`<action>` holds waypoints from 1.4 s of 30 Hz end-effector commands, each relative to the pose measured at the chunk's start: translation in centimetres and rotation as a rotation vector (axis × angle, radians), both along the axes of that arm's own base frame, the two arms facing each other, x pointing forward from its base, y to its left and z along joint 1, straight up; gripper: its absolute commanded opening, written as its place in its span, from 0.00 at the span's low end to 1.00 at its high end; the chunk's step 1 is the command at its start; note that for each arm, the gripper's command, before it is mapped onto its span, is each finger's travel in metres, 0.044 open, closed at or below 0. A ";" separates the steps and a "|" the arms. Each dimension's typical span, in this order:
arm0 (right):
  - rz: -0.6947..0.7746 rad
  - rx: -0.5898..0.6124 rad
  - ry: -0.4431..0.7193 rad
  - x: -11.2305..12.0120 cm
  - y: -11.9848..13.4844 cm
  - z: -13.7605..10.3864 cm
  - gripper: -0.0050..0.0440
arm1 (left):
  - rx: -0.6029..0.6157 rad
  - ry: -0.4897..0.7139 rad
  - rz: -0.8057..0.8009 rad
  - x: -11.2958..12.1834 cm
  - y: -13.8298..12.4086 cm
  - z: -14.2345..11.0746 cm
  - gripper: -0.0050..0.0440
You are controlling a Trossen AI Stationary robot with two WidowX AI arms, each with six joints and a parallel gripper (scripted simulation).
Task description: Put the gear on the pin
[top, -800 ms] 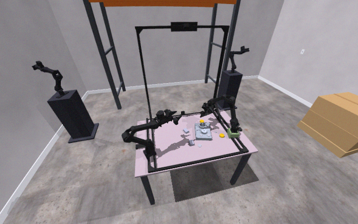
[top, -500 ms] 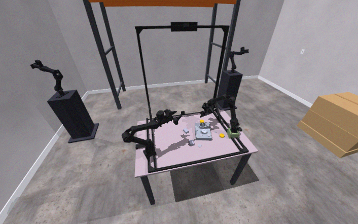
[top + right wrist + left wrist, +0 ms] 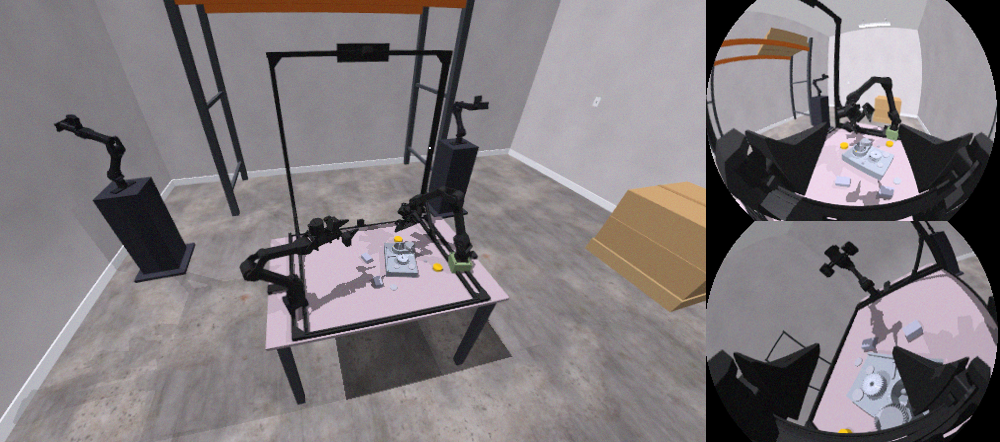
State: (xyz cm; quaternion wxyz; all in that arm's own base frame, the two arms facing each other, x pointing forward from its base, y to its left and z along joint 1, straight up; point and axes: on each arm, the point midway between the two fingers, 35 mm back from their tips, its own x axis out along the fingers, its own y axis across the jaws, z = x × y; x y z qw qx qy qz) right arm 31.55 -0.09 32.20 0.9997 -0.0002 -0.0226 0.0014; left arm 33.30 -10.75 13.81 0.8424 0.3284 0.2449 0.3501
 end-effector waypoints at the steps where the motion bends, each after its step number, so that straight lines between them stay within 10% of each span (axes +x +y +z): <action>1: -0.003 -0.001 -0.003 -0.3 -0.6 0.3 0.92 | 0.004 0.057 0.016 0.1 0.6 -0.4 0.92; 15: -0.003 -0.012 0.012 -4.2 -5.2 2.5 0.92 | 0.001 0.740 0.014 -0.2 5.6 -4.5 0.92; 25: -0.003 -0.013 0.027 -9.1 -6.9 4.1 0.92 | -0.109 1.261 -0.278 -0.8 8.2 -7.3 0.92; 42: -0.003 -0.002 0.043 -15.0 -4.5 5.7 0.92 | -0.160 1.533 -1.119 -0.7 9.7 -8.5 0.92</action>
